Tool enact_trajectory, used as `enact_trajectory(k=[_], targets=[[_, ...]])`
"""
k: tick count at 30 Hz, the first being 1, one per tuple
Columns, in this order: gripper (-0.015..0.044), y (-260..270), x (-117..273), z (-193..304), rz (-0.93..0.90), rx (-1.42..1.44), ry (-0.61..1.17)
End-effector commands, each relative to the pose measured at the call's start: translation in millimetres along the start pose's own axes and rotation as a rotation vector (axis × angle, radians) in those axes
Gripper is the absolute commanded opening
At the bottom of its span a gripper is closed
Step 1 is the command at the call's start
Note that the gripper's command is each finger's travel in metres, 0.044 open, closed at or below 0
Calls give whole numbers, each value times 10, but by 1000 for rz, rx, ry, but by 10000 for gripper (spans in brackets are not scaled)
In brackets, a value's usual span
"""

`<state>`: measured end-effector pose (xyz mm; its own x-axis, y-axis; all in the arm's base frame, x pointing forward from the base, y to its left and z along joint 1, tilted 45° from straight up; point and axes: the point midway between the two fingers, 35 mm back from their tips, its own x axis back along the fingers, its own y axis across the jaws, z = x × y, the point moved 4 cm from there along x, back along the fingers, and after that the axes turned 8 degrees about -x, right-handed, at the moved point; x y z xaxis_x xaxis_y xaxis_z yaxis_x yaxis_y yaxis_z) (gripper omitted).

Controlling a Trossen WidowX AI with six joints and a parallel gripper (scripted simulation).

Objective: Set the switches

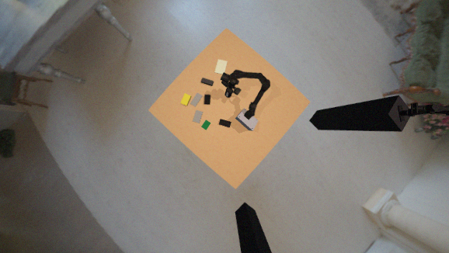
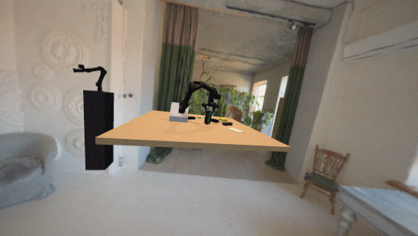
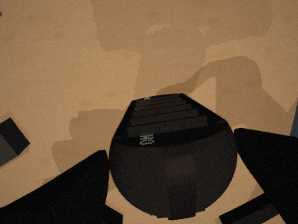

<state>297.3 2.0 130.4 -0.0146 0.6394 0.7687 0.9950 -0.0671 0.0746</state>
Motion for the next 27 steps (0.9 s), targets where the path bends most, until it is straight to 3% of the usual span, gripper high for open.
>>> enact_trajectory(k=[1,27], targets=[[338,9,-38,-72,7,-6,-21],[338,30,-77,-234,-2,-5,-85]])
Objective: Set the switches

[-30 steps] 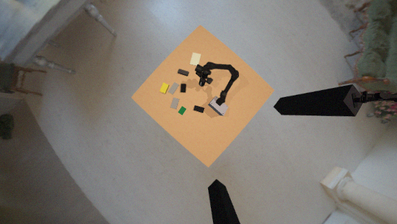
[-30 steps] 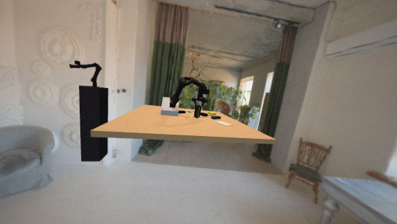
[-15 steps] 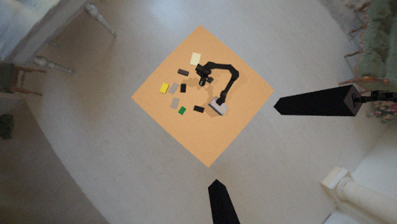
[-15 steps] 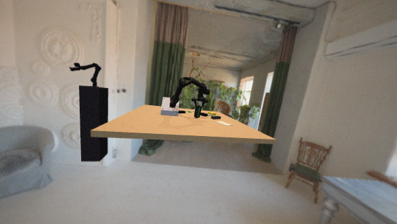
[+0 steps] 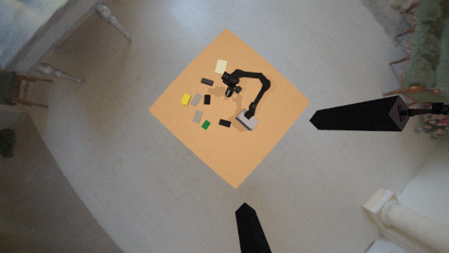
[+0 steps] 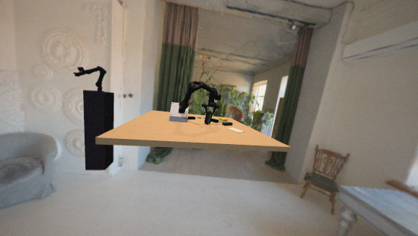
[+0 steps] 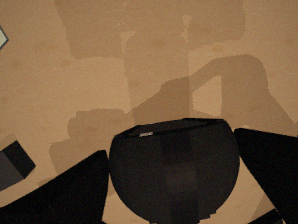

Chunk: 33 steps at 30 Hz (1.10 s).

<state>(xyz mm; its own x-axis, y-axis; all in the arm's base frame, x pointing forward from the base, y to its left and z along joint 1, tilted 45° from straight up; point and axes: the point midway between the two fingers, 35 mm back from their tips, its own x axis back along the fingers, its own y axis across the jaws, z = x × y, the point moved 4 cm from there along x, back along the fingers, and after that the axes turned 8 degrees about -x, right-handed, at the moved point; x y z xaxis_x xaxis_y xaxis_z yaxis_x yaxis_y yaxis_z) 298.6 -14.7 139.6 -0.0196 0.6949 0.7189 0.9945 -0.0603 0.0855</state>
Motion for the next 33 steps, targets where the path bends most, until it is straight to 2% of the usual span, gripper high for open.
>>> enact_trajectory(k=[1,33], targets=[[338,-1,-47,-53,11,-3,-14],[338,29,-147,-281,9,-3,-24]])
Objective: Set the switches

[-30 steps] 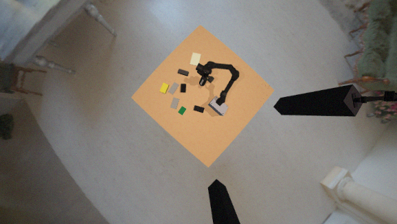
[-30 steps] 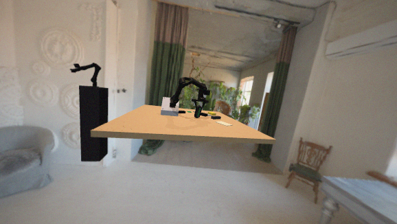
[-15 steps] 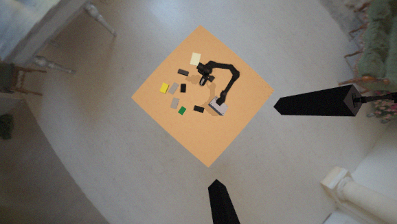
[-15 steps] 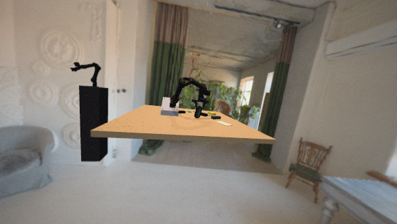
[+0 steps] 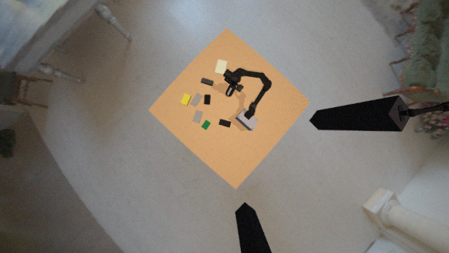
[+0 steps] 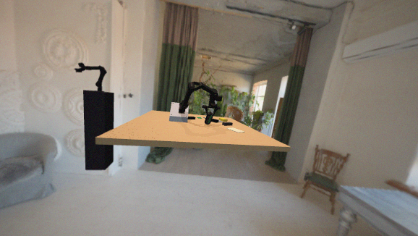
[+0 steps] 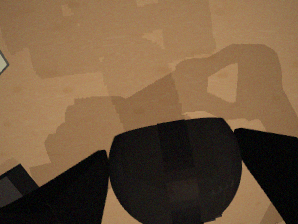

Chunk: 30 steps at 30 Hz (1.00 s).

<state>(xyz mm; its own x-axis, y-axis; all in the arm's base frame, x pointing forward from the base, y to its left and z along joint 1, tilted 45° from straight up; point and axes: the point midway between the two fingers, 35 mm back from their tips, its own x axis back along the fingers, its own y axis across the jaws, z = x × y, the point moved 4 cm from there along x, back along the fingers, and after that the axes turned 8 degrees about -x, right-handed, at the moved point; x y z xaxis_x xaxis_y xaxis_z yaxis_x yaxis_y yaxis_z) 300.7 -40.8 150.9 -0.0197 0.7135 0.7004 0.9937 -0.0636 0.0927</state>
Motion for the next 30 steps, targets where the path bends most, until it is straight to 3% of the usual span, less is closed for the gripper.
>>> enact_trajectory(k=[1,30], targets=[[338,-16,-51,-24,12,5,2],[338,9,-185,-213,11,4,0]])
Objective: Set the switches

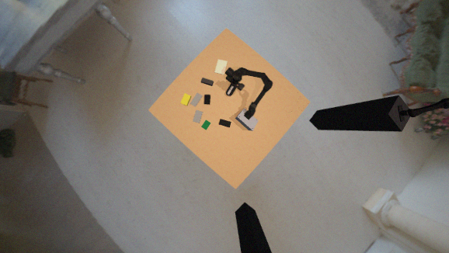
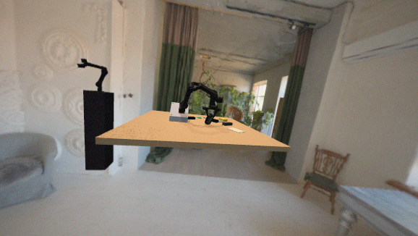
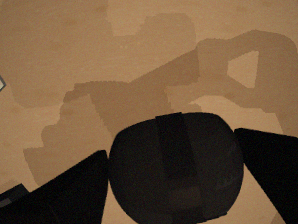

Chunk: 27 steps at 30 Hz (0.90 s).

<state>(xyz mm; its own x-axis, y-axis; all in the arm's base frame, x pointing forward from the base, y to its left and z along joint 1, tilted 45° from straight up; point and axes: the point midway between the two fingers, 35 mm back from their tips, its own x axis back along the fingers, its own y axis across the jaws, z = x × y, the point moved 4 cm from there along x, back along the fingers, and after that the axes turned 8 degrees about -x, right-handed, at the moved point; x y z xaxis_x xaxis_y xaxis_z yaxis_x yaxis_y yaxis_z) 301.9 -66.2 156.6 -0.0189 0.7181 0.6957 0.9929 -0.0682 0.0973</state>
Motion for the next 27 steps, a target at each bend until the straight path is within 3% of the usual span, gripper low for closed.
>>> enact_trajectory(k=[1,27], targets=[[338,-23,-49,-2,11,11,7],[338,-4,-196,-148,10,10,5]])
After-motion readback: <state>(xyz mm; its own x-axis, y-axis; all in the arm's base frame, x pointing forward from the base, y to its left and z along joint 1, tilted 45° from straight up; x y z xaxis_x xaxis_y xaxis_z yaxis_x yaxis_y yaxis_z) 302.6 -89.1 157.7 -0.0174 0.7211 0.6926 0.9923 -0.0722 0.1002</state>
